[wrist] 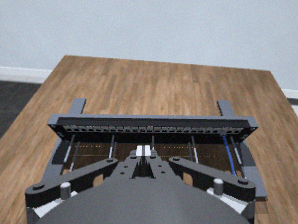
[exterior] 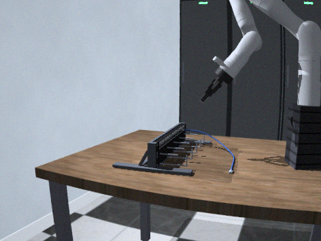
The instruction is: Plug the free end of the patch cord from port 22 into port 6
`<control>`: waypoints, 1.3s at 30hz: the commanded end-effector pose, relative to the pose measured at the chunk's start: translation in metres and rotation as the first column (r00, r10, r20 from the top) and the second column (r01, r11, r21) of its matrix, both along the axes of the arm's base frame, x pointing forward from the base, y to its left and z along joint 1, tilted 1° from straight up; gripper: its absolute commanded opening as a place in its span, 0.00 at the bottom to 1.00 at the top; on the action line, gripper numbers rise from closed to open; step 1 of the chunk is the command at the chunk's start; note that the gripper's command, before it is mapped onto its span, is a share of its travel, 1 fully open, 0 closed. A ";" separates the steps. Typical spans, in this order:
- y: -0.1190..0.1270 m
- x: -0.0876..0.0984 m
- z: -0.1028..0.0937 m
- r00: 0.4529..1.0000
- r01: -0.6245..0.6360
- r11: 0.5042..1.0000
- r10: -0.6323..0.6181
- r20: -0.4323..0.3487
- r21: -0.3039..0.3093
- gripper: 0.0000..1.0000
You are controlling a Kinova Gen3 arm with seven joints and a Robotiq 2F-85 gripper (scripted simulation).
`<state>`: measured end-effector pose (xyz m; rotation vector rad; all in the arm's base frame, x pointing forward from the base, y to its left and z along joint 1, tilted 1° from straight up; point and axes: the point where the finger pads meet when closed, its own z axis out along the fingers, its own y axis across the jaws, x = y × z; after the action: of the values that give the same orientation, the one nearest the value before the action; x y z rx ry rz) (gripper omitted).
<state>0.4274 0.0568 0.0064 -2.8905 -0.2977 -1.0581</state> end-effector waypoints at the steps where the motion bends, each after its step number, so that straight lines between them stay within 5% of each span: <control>1: -0.024 0.005 0.002 0.999 0.032 0.999 -0.032 0.004 -0.001 0.00; 17: -0.065 0.012 0.003 0.999 0.032 0.999 -0.032 0.004 -0.001 0.00; 29: -0.067 0.014 0.001 0.999 0.032 0.999 -0.032 0.004 -0.001 0.00; 39: -0.064 0.036 -0.025 0.999 0.032 0.999 -0.032 0.004 -0.001 0.00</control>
<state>0.4585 -0.0092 -0.0083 -2.9035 -0.2505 -1.0775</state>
